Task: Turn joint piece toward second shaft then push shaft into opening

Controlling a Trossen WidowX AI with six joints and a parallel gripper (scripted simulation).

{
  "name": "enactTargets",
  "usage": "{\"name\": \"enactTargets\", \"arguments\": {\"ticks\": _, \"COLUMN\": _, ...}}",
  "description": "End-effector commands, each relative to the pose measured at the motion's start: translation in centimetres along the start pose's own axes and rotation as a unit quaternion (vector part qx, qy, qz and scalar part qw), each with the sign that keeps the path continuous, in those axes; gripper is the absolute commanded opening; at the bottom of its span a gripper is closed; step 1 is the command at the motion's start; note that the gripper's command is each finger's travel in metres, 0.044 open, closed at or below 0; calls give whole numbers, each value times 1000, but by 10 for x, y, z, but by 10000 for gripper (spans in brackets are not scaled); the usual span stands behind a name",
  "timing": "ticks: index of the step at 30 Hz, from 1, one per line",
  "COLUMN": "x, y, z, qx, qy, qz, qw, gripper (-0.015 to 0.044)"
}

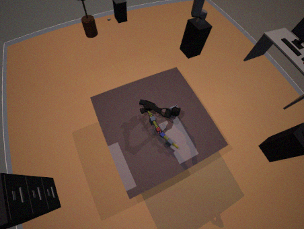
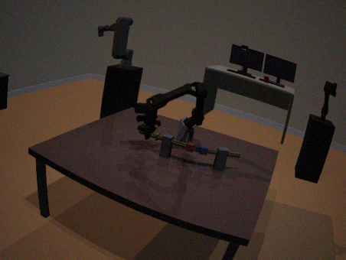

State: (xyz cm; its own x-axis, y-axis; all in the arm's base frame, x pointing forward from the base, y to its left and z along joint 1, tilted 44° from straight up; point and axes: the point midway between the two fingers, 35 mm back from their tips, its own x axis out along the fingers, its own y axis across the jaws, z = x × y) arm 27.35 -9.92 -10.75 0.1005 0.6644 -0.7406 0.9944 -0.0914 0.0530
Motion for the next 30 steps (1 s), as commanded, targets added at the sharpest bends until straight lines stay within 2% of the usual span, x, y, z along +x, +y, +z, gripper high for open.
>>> {"name": "enactTargets", "arguments": {"ticks": 1, "x": 1, "y": -1, "z": -15, "qx": 2, "qy": 14, "qz": -3, "qw": 1000, "gripper": 0}}
{"name": "enactTargets", "arguments": {"ticks": 20, "x": 1, "y": 0, "z": -38, "qx": 2, "qy": 15, "qz": -3, "qw": 1000, "gripper": 0}}
{"name": "enactTargets", "arguments": {"ticks": 30, "x": 0, "y": 0, "z": -34, "qx": 1, "qy": 9, "qz": -6, "qw": 1000, "gripper": 0}}
